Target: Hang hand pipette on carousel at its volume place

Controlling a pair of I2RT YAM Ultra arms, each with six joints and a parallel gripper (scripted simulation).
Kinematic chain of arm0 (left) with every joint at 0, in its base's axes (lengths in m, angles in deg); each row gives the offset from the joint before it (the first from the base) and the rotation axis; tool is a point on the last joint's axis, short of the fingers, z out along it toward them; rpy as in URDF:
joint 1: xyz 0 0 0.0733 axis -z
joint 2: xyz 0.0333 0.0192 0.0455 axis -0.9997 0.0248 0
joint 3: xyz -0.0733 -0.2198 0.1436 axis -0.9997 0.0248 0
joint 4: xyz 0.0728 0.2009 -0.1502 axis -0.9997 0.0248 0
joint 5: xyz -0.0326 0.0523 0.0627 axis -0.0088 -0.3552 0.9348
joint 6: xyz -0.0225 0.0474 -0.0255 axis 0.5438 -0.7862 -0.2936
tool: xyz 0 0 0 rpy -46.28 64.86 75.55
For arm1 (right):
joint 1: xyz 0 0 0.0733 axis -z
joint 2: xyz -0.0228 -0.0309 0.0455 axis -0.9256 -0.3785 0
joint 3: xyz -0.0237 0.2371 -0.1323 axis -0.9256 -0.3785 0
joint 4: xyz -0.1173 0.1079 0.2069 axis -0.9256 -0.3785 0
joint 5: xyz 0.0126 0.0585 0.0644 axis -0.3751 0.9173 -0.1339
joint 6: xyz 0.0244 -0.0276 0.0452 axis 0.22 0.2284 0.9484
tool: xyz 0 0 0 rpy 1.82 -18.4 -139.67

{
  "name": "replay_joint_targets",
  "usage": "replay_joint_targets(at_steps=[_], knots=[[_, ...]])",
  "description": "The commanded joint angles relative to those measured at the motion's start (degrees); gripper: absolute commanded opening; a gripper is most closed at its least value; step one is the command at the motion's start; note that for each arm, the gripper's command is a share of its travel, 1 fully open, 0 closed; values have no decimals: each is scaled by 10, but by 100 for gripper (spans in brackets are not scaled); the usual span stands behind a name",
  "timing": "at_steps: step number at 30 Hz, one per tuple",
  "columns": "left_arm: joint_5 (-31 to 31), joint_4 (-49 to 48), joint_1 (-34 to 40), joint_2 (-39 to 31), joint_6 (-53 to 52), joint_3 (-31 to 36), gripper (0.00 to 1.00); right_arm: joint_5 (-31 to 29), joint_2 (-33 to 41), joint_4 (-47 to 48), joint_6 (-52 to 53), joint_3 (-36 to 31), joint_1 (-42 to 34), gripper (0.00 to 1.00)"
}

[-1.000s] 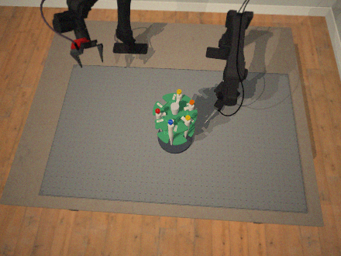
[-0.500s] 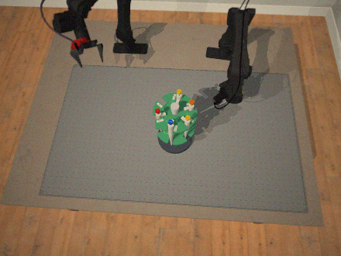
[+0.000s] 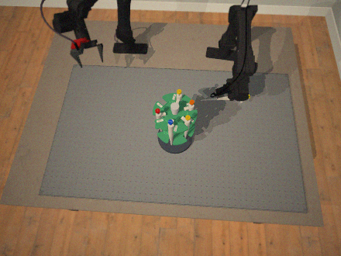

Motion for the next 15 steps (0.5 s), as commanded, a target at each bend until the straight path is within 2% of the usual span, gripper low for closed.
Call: replay_joint_targets(at_steps=[1, 2, 11, 15], knots=[[-6, -10, -11, -21, -61, 9, 12, 13, 3, 8, -7, 9, 5, 100], [-6, -10, -11, -21, -61, 9, 12, 13, 3, 8, -7, 9, 5, 100], [0, -14, -44, -41, -277, 35, 12, 13, 3, 8, -7, 9, 5, 100], [-1, -17, -47, -45, -351, 20, 12, 13, 3, 8, -7, 9, 5, 100]])
